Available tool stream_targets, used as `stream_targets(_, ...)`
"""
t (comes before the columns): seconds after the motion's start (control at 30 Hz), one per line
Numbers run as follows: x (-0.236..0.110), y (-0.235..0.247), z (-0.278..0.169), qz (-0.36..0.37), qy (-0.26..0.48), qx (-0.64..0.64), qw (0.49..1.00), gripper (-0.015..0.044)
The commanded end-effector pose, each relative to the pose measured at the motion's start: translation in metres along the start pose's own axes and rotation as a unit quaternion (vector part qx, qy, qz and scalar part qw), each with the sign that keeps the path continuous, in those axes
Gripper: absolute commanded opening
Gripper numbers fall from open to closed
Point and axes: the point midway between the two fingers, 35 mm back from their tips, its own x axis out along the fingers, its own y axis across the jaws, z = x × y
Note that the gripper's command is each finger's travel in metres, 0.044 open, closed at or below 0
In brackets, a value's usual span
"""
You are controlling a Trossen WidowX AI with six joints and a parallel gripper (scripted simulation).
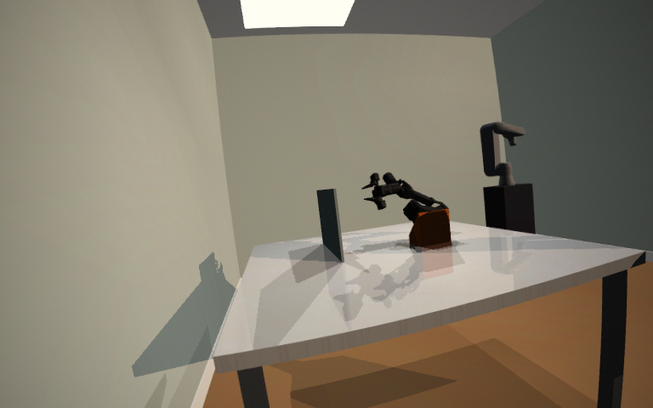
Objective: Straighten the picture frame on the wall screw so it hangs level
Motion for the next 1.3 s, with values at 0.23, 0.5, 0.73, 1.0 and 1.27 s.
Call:
stream_targets(0.23, 0.053, -0.036, 0.007, 0.024, -0.016, 0.018, 0.999, 0.026)
stream_targets(0.5, 0.054, -0.044, 0.011, 0.028, -0.019, 0.017, 0.999, 0.026)
stream_targets(0.73, 0.055, -0.044, 0.011, 0.028, -0.019, 0.017, 0.999, 0.026)
stream_targets(1.0, 0.087, -0.037, 0.017, 0.029, -0.02, 0.017, 0.999, 0.026)
stream_targets(1.27, 0.133, -0.039, 0.015, 0.029, -0.02, 0.017, 0.999, 0.026)
